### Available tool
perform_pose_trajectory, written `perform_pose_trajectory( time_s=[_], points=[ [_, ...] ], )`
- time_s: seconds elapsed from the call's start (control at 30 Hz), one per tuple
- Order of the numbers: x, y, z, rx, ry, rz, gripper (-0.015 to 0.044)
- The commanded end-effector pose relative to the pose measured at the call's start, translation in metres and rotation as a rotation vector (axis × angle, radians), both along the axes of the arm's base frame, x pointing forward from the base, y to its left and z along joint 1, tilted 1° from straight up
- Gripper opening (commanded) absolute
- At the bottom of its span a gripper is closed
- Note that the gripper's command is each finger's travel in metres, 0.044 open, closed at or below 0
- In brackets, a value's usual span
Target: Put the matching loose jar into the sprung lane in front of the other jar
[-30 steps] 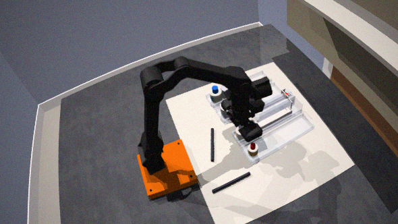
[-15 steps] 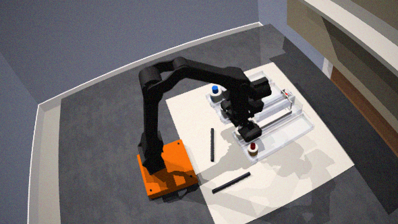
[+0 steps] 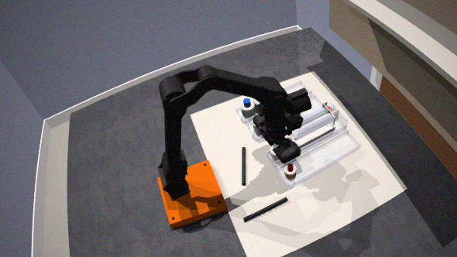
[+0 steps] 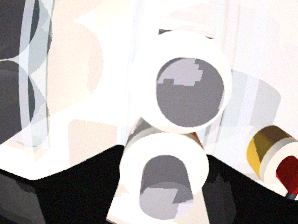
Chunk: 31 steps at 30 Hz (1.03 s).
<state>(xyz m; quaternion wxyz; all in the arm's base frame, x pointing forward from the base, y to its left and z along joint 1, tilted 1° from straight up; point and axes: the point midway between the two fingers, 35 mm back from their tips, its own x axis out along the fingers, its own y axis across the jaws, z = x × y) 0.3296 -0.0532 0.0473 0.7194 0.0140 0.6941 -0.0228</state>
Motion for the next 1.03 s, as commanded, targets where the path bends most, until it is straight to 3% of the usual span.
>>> perform_pose_trajectory(
  time_s=[0.0,0.07,0.6,1.0],
  points=[
    [0.000,0.000,0.000,-0.001,0.000,0.000,0.0262],
    [0.000,0.000,0.000,-0.001,0.000,0.000,0.0302],
    [-0.002,0.000,0.020,-0.001,0.000,0.000,0.0302],
    [-0.041,0.002,0.021,-0.001,0.004,0.000,0.0302]
  ],
)
